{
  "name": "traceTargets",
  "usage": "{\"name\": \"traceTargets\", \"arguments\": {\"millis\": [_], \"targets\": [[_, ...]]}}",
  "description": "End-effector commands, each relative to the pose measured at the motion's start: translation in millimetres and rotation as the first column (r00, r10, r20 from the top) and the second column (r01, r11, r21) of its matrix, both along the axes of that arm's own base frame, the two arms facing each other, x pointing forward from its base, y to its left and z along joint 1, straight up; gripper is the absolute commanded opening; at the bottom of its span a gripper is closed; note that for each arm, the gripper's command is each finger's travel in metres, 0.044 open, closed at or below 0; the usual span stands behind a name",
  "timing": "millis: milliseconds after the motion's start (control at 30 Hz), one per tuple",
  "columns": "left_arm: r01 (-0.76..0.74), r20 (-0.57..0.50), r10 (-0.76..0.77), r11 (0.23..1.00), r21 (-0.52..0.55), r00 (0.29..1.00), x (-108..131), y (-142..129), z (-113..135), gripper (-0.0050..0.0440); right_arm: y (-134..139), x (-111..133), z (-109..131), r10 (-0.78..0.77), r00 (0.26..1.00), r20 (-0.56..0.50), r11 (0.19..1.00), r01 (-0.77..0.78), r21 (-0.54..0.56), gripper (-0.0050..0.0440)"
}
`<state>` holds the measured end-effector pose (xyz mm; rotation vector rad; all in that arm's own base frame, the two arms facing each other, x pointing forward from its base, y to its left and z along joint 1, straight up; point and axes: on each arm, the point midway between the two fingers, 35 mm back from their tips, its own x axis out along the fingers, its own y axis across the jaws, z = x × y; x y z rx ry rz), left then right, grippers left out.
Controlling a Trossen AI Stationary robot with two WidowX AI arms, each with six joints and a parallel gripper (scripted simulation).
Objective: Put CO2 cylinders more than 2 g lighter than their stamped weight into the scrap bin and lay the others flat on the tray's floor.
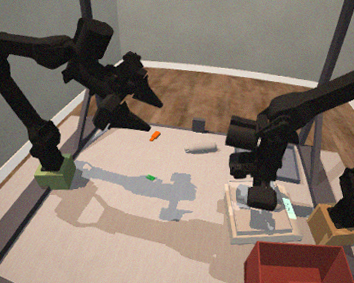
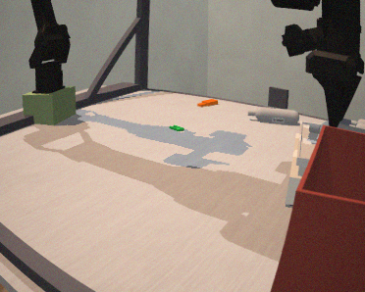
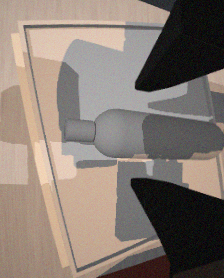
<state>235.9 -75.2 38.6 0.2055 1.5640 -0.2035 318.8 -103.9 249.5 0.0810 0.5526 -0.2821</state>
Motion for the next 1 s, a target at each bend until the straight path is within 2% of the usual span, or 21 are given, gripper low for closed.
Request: {"name": "traceTargets", "arguments": {"millis": [0,400,467,567,600,767,800,967], "targets": [[0.003,0.006,-0.003,1.0,-0.004,1.0,1,0,-3,0.0254,0,-1,6,0.001,1.0,0.014,1.0,-0.001,-0.005,0.044],[0.003,0.006,-0.003,1.0,-0.004,1.0,1,0,-18,0.0254,0,-1,6,0.001,1.0,0.014,1.0,-0.001,-0.005,0.044],[0.003,0.007,-0.003,1.0,-0.004,1.0,2,0,-18,0.0214,0,-1,6,0.001,1.0,0.014,1.0,-0.001,-0.005,0.044],[0.003,0.021,-0.003,1.0,-0.009,1.0,4,-1,-15,0.0214,0,-1,6,0.001,1.0,0.014,1.0,-0.001,-0.005,0.044],[0.001,0.025,-0.001,1.0,-0.009,1.0,5,-1,-13,0.0194,0,-1,6,0.001,1.0,0.014,1.0,-0.001,-0.005,0.044],[0.001,0.025,-0.001,1.0,-0.009,1.0,5,-1,-13,0.0174,0,-1,6,0.001,1.0,0.014,1.0,-0.001,-0.005,0.044],[0.001,0.025,-0.001,1.0,-0.009,1.0,5,-1,-13,0.0154,0,-1,6,0.001,1.0,0.014,1.0,-0.001,-0.005,0.044],[0.001,0.025,-0.001,1.0,-0.009,1.0,5,-1,-13,0.0134,0,-1,6,0.001,1.0,0.014,1.0,-0.001,-0.005,0.044]]}}
